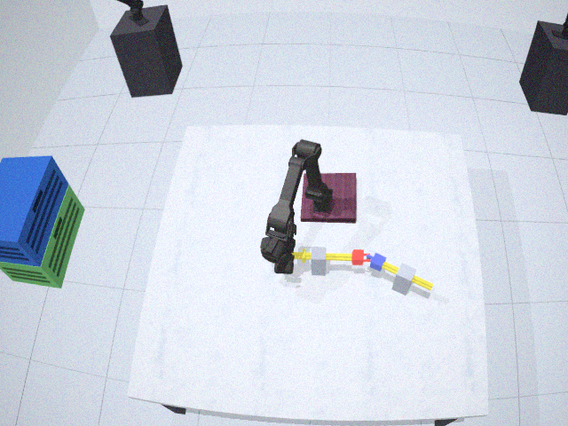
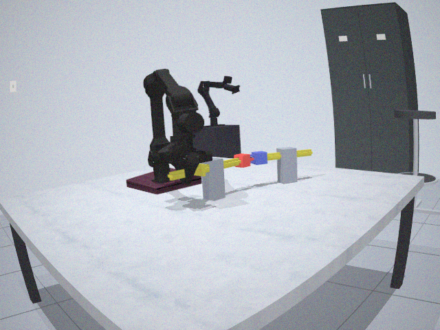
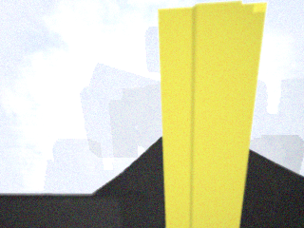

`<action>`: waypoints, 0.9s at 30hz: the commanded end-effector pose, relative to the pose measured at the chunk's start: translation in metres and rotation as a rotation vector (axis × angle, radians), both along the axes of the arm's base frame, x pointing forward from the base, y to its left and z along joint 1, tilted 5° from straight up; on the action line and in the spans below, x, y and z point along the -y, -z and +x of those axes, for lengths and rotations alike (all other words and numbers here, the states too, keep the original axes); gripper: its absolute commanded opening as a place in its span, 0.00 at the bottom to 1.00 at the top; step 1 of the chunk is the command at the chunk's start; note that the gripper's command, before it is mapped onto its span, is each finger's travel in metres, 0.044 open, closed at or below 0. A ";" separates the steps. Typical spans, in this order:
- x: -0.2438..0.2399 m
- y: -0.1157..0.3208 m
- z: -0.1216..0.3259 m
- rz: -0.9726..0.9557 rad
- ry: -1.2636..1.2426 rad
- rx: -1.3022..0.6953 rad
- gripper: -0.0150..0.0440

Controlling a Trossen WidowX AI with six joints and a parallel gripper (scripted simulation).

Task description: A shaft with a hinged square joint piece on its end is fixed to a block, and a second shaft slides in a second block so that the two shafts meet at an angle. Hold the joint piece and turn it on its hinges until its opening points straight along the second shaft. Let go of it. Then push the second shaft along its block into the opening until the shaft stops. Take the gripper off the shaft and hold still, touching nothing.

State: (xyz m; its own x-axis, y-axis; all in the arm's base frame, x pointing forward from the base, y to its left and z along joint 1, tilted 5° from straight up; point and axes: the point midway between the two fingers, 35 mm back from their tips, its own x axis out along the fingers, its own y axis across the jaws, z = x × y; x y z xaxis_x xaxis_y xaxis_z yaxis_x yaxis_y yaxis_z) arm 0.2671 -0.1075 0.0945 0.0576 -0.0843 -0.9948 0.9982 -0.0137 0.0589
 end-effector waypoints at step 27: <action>-0.021 0.002 0.000 0.001 0.002 0.001 0.34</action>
State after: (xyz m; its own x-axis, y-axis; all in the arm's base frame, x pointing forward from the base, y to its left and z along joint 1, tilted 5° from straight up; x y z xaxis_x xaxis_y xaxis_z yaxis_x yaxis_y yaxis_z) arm 0.2674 -0.0863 0.0923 0.0578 -0.0846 -0.9947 0.9981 -0.0166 0.0594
